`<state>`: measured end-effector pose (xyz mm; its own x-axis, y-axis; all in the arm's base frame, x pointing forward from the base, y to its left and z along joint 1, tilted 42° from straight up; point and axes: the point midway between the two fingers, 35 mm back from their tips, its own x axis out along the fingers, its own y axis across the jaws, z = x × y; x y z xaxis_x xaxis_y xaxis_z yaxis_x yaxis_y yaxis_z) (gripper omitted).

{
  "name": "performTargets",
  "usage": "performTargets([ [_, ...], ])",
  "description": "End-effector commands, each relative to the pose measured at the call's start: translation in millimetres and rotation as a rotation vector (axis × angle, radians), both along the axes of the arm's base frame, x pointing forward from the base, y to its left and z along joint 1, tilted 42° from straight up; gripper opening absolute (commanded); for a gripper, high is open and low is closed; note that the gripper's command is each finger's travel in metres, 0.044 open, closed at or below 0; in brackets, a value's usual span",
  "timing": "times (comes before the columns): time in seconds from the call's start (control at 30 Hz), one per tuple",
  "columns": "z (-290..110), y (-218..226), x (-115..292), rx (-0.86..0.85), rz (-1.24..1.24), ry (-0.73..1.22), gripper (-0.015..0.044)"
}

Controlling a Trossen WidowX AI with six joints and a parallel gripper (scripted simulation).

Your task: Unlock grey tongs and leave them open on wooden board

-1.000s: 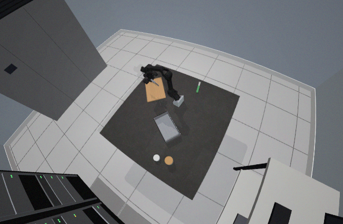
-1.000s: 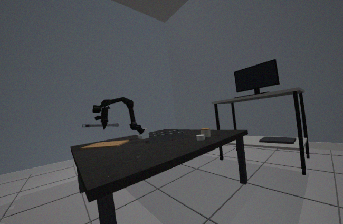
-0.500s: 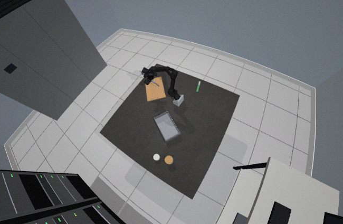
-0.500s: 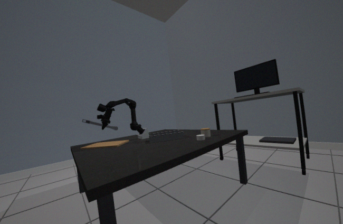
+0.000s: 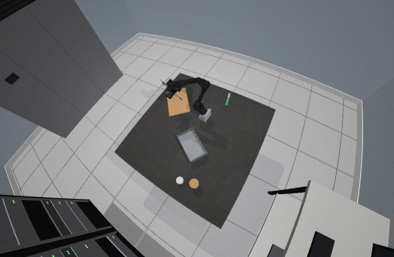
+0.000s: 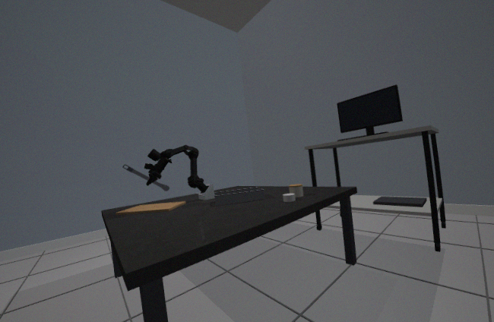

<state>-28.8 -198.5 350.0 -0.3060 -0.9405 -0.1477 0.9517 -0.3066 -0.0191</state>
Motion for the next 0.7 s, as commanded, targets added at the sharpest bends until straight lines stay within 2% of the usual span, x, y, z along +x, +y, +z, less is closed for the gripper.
performTargets([
  [0.0,0,4,0,-0.066,-0.012,0.003,-0.015],
  [0.67,-24,21,-2,-0.31,-0.076,-0.078,-0.015],
])
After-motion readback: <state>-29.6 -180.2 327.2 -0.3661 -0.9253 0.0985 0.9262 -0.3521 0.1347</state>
